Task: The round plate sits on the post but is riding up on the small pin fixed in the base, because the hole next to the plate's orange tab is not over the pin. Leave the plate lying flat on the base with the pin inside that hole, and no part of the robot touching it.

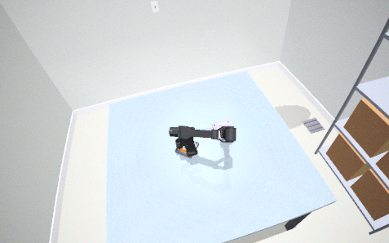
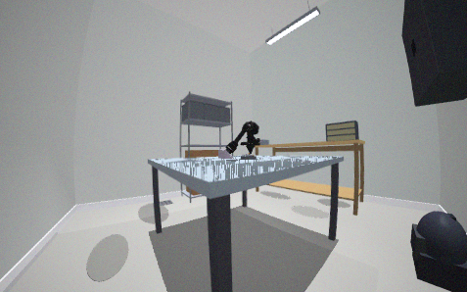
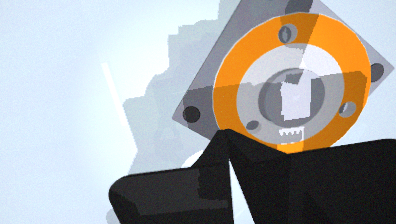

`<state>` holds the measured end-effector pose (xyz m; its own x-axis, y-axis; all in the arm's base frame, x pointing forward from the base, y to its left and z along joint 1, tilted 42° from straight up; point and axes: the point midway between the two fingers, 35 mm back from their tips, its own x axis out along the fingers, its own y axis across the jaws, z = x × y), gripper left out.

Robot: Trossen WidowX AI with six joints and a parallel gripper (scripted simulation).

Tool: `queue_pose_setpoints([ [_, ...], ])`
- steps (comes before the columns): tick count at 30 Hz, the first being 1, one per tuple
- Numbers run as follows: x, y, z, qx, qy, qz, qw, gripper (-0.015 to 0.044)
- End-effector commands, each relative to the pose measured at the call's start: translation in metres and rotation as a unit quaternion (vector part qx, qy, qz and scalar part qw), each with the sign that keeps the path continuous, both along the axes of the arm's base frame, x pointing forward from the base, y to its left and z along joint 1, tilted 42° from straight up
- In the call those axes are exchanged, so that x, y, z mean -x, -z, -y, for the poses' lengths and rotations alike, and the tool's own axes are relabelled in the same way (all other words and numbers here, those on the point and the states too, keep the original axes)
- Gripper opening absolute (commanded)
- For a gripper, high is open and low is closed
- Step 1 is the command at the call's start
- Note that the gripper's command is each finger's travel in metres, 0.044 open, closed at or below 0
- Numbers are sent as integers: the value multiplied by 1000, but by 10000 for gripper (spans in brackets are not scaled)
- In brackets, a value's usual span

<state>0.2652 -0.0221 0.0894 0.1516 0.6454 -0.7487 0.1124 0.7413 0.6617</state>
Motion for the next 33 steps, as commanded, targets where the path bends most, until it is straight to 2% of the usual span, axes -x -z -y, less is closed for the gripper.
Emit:
queue_pose_setpoints([
  [1, 7, 3, 0, -1, 0, 1, 1000, 0],
  [33, 33, 21, 15, 0, 0, 0, 1000, 0],
])
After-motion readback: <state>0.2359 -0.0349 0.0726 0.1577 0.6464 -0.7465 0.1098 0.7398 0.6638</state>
